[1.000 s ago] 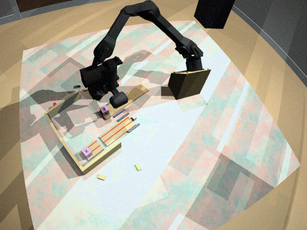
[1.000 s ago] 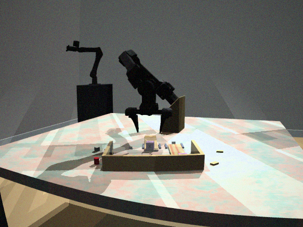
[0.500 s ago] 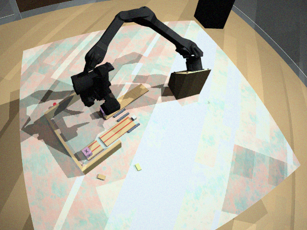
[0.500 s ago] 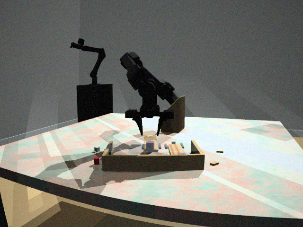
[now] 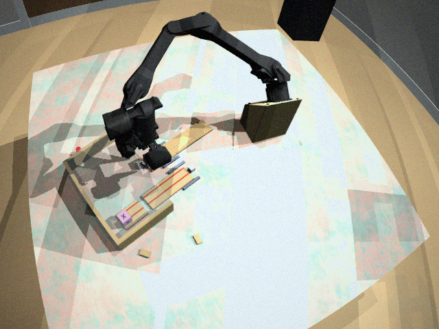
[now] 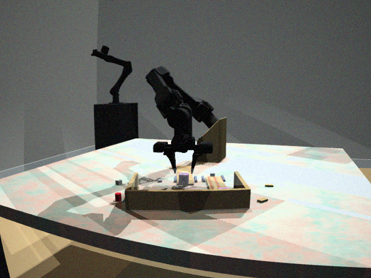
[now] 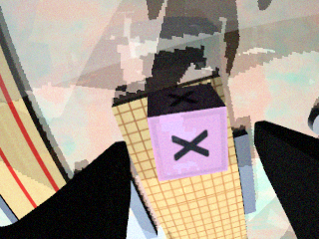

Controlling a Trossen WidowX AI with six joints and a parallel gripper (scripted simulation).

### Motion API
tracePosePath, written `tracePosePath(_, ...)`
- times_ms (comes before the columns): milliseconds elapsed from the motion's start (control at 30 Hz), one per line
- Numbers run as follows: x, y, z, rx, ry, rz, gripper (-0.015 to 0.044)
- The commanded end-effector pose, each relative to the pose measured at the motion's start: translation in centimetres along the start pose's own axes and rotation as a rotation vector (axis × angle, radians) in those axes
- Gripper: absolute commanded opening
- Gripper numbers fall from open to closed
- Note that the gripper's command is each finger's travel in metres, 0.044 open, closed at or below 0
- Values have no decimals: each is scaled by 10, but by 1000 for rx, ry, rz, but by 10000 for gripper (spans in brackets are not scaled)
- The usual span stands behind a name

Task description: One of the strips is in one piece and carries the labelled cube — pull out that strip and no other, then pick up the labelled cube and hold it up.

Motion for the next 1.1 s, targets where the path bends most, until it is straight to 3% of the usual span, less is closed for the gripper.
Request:
tracePosePath(0,1,1,-8,6,2,7,250)
tracePosePath(500,1,2,-26,7,3,7,250)
tracePosePath(633,0,2,-25,4,-1,1,145)
tracePosePath(833,0,2,-25,4,-1,1,105)
tracePosePath(967,1,3,-24,4,-2,1,0)
tracePosePath(1067,4,7,-20,2,-7,0,0)
Point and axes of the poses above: the point midway between the two fingers, 35 mm back from their tips, its own z axis back along the fingers, its own x axis across the jaws, y = z × x, the point moved 6 cm from there along z, back along the fingers, and after that the axes turned 5 degrees about z, right-handed, at the moved point
